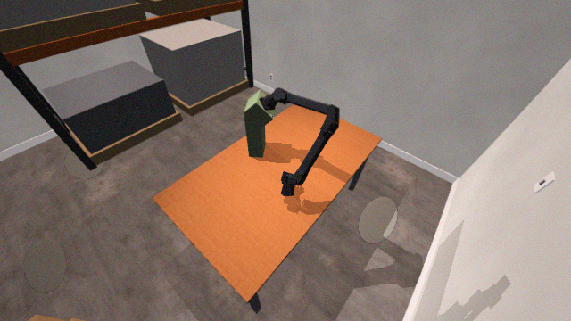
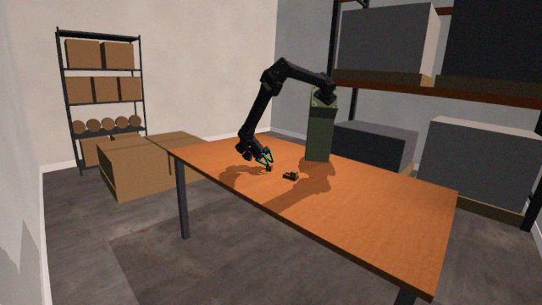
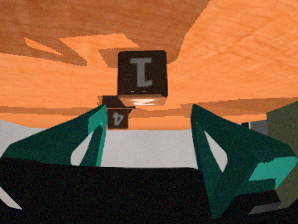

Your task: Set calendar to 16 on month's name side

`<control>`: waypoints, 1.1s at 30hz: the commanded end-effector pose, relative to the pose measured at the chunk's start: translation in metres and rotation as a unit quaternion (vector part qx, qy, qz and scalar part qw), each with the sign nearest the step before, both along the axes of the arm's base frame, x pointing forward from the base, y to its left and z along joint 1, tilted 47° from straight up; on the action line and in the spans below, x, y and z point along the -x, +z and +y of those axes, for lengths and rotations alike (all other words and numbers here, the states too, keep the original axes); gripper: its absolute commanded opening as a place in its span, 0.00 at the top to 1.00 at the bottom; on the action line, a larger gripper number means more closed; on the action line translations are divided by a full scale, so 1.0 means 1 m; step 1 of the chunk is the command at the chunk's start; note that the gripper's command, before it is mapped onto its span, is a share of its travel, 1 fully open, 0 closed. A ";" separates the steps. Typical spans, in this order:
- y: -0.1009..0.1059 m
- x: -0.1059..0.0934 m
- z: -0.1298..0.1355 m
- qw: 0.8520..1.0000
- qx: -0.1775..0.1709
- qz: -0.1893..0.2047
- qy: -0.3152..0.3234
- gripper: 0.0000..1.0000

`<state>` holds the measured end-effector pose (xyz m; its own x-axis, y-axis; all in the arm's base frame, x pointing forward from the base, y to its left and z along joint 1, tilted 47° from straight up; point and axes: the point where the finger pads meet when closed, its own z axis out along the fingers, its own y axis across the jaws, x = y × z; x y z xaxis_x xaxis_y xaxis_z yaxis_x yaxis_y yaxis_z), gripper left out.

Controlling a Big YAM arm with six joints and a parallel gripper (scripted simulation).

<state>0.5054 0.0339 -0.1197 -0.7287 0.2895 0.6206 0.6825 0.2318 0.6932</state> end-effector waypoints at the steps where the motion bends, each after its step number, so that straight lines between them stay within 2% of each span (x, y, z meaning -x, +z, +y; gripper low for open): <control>1: 0.020 0.005 -0.023 1.000 0.001 -0.014 -0.011 0.34; 7: 0.035 0.017 -0.033 1.000 0.001 -0.014 -0.011 0.34; 9: 0.035 0.017 -0.033 1.000 0.001 -0.014 -0.011 0.34; 10: 0.022 0.021 -0.032 1.000 -0.002 -0.003 -0.010 0.34; 13: 0.041 0.023 -0.035 1.000 0.001 -0.014 -0.009 0.34; 17: 0.047 0.019 -0.041 1.000 0.003 -0.022 -0.012 0.34; 22: 0.033 0.028 -0.032 1.000 -0.002 -0.007 -0.005 0.34; 26: 0.035 0.026 -0.032 1.000 0.004 -0.020 -0.004 0.34; 27: 0.042 0.024 -0.032 1.000 0.007 -0.021 -0.007 0.34; 33: 0.040 0.025 -0.021 0.999 0.032 -0.023 -0.015 0.34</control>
